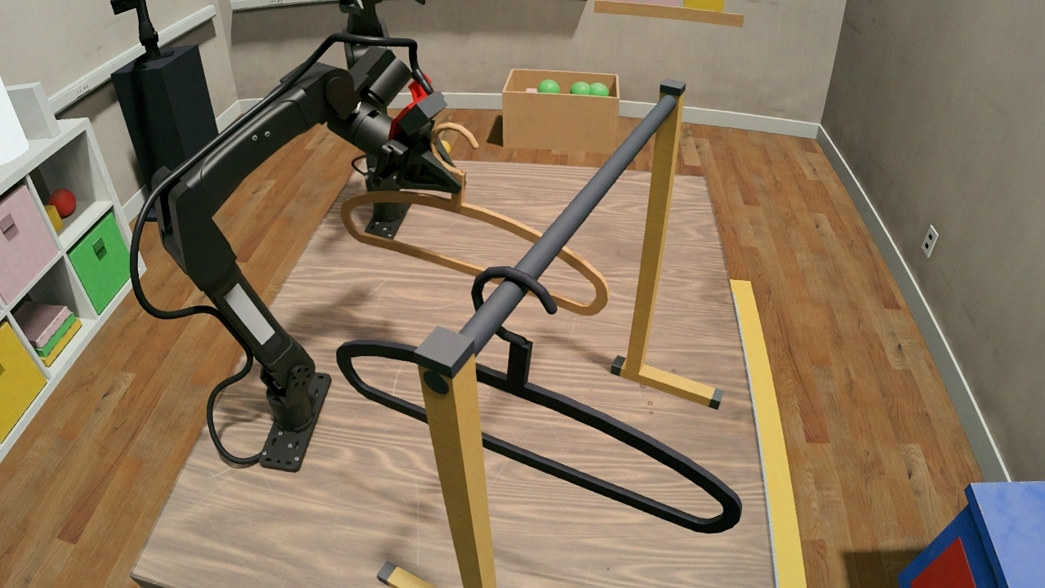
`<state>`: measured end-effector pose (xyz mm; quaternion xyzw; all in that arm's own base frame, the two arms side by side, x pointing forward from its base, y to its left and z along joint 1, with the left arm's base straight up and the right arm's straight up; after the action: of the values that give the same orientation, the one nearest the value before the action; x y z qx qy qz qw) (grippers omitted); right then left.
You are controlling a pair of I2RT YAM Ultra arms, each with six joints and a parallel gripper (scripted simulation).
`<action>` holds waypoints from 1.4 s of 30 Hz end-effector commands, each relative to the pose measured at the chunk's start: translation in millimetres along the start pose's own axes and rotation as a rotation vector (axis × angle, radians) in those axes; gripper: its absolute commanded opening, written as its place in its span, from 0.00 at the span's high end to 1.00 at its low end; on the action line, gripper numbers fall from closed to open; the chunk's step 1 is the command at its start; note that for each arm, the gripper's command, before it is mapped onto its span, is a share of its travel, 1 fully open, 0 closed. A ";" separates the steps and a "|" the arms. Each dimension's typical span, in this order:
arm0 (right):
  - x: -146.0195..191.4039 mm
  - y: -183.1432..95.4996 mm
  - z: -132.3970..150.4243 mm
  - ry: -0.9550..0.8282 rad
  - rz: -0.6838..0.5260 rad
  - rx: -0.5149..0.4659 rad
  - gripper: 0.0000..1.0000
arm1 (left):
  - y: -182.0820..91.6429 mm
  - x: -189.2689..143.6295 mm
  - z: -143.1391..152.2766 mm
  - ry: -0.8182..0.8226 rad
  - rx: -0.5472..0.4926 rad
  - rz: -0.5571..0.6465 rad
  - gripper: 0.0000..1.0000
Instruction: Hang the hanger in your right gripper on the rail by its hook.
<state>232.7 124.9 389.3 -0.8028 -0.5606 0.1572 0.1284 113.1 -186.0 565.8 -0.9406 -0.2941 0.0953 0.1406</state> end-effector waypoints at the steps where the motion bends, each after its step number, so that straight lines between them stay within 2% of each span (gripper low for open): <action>1: -9.3 -2.3 -11.2 0.016 0.024 -0.021 0.99 | 0.7 -0.7 2.9 -0.005 0.030 -0.007 0.00; 7: -16.7 -10.4 -18.2 0.024 0.019 -0.031 0.99 | 0.7 -0.7 2.9 -0.005 0.030 -0.007 0.00; 17: -30.1 -5.2 -26.6 0.034 0.011 -0.028 0.99 | 0.7 -0.8 2.9 -0.005 0.030 -0.007 0.00; 22: -49.7 1.2 -38.5 0.033 0.008 -0.031 0.99 | 0.7 -0.8 2.9 -0.005 0.030 -0.007 0.00; 25: -67.1 8.6 -49.5 0.031 0.009 -0.037 0.99 | 0.7 -0.8 2.9 -0.005 0.030 -0.007 0.00; 29: -78.4 19.6 -55.4 0.061 0.122 -0.090 0.99 | 0.7 -1.3 0.9 -0.004 0.020 -0.003 0.00; 33: -89.2 29.5 -63.5 0.080 0.142 -0.101 0.99 | 0.8 -2.7 -1.9 0.001 0.006 0.007 0.00; 42: -141.7 76.5 -106.3 0.106 0.180 -0.114 0.99 | -2.1 -10.3 -35.6 0.012 -0.163 0.052 0.00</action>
<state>277.1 -25.4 445.7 -0.8803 -0.4419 0.1245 0.1196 113.9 -188.1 582.3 -0.9471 -0.2918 0.0844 0.1031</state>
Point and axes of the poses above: on each arm, the point where the finger pads meet when closed, its own y axis out along the fingers, its own x axis across the jaws, z = x × y, the point moved 5 cm from there along -y, back along the fingers, and after that the axes turned 7 degrees about -y, right-handed, at the moved point
